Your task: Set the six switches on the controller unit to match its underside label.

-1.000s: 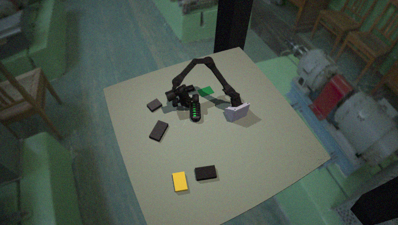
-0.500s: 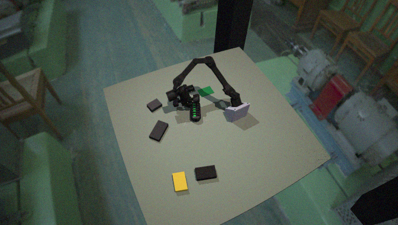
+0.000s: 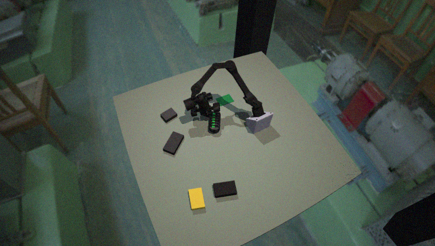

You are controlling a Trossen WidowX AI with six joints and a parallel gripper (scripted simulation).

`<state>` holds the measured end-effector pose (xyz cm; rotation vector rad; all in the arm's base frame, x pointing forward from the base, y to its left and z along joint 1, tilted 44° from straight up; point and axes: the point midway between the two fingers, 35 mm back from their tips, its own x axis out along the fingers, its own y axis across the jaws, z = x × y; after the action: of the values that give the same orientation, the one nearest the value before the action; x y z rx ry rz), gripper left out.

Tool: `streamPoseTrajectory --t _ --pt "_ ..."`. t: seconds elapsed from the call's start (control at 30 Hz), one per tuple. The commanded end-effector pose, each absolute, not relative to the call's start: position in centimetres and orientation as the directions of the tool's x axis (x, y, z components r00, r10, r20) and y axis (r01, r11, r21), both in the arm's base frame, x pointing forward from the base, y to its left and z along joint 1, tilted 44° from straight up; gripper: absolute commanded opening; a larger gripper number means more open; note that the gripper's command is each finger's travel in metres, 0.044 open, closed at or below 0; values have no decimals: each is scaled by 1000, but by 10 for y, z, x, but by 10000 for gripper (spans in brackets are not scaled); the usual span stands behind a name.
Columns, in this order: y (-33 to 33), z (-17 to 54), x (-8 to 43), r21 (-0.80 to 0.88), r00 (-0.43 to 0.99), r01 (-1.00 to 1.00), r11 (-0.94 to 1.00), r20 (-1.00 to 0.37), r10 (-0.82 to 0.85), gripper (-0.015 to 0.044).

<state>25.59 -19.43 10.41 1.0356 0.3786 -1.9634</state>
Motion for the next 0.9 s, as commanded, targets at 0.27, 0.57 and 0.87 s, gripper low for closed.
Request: streamPoseTrajectory --t 0.27,0.57,0.87 --pt "-178 129 268 111 -289 804 -584 -786 -547 0" --pt "-157 139 279 139 -270 810 -569 -774 -573 0" --pt "-97 88 271 355 -86 824 -442 -692 -717 0"
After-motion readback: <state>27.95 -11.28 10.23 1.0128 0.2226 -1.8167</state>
